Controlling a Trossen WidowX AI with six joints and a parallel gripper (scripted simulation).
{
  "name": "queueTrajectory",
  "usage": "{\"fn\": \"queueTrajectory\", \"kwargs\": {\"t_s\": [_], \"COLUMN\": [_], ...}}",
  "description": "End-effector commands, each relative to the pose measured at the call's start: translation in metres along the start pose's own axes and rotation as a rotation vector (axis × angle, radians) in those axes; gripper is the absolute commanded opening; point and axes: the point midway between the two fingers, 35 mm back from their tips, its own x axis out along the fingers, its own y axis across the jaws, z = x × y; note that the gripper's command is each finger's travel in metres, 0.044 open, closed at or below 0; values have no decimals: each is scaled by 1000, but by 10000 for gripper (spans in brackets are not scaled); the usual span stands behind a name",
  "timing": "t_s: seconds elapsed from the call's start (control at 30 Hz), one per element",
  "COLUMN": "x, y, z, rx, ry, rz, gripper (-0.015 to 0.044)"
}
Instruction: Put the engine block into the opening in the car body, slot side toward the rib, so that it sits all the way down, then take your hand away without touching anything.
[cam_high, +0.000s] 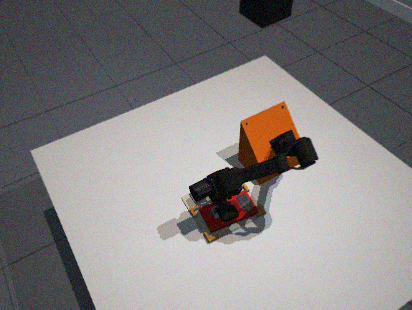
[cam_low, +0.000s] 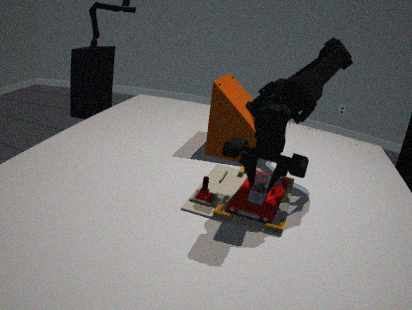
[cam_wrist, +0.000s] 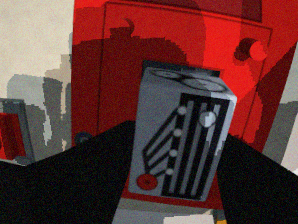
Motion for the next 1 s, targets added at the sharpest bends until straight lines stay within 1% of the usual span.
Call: {"fn": "queueTrajectory", "kwargs": {"t_s": [0.0, 0.83, 0.97], "x": [2, 6, 5], "y": [1, 1, 0], "z": [0, 1, 0], "rx": [8, 8, 0], "ry": [-2, -2, 0], "rz": [-2, -3, 0], "gripper": [159, 159, 264]}}
